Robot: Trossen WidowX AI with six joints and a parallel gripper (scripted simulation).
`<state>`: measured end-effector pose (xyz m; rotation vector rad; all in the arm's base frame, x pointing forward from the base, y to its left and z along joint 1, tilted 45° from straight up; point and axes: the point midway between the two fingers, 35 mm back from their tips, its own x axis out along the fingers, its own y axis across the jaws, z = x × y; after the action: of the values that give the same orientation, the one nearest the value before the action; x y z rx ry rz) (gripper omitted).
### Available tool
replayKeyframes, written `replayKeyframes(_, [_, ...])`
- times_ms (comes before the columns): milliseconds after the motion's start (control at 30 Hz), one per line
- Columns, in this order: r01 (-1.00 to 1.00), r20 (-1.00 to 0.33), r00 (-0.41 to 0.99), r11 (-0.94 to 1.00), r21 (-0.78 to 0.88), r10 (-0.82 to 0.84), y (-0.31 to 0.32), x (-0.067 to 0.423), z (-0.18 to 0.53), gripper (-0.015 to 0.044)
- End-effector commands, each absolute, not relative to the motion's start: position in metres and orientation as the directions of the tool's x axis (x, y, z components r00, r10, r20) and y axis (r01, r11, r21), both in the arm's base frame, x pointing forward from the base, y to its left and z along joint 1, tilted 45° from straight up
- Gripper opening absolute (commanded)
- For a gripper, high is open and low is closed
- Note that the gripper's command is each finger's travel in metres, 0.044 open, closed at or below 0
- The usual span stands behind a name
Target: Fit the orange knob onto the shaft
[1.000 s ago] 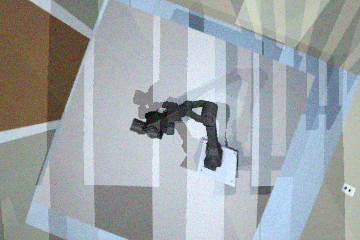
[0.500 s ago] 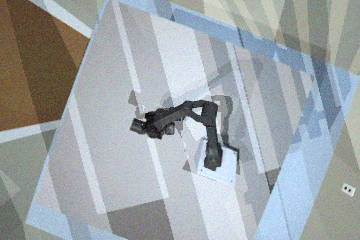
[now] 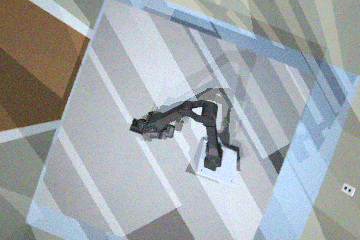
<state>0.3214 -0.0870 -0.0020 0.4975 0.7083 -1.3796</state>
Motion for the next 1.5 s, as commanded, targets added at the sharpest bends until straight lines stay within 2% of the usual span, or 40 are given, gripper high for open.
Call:
replayKeyframes(0, [0.99, -0.707, 0.041, 0.127, -0.069, -0.706, -0.0878, 0.3212, -0.0029, 0.0])
replayKeyframes(1467, [0.987, -0.707, 0.041, 0.141, -0.083, -0.706, -0.0896, 0.3216, -0.0043, 0.0])
